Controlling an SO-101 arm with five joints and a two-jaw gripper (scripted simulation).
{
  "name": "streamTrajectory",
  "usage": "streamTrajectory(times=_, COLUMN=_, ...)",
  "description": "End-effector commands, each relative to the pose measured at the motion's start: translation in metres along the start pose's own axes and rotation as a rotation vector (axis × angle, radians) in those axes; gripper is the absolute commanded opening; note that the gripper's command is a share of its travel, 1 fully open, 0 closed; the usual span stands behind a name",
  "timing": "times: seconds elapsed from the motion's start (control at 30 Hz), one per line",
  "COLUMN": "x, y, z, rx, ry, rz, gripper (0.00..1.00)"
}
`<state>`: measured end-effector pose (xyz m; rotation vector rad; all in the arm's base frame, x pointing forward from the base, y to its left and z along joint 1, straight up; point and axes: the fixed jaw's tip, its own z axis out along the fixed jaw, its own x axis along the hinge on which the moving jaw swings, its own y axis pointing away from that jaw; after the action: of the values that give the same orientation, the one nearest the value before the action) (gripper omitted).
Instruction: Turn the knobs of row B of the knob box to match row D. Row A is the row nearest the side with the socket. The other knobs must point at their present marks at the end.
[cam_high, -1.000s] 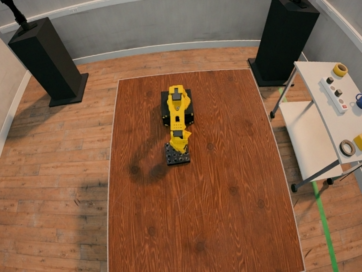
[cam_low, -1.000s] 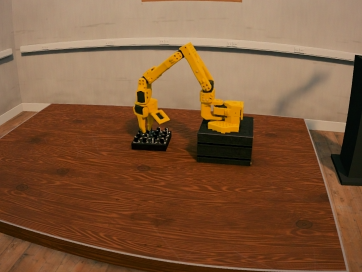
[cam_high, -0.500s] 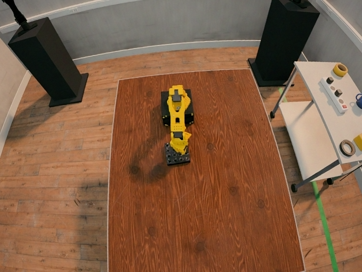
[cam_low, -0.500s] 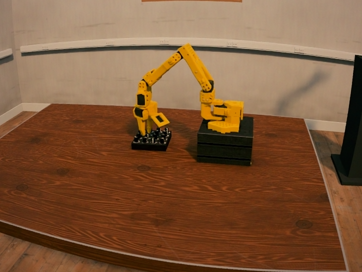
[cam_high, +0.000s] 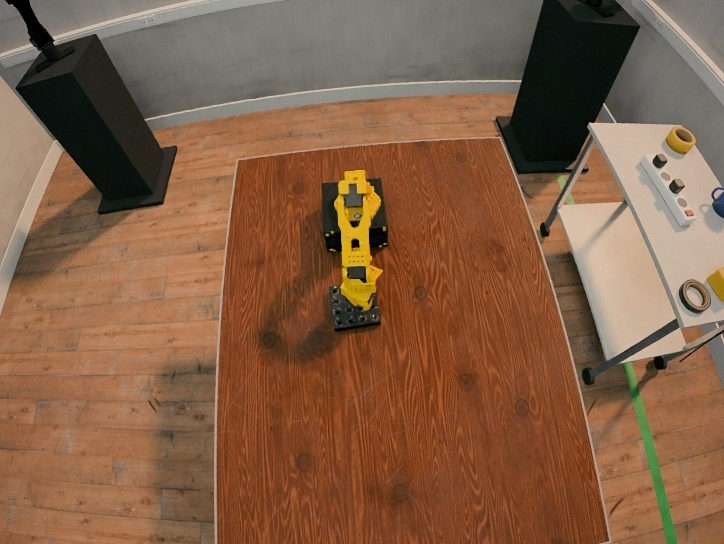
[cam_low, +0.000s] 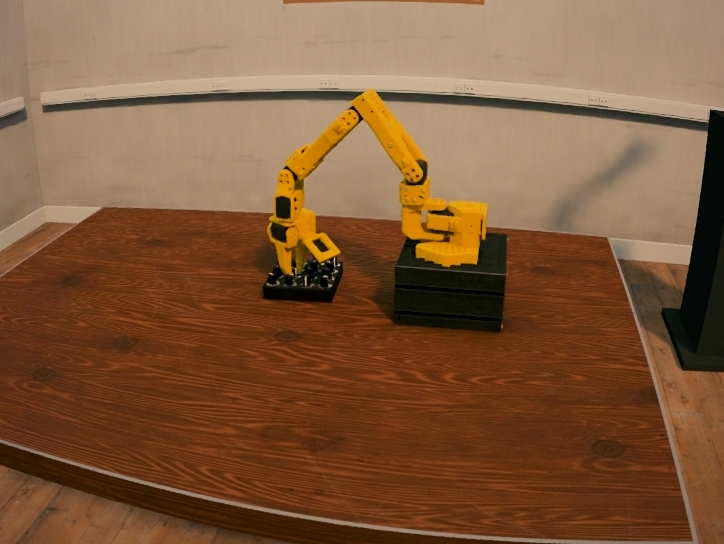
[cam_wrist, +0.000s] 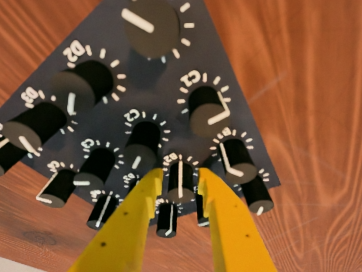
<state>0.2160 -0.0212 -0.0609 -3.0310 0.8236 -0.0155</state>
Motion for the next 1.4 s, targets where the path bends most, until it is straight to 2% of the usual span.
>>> streamTrajectory(times=0.0, x=-0.0035, y=-0.0009, z=0.0038, rx=-0.004, ry=-0.011, rz=-0.007, gripper=0.10)
streamTrajectory(times=1.37, x=-0.0006, y=-0.0023, z=0.0020, rx=-0.004, ry=-0.011, rz=-0.007, gripper=0.10)
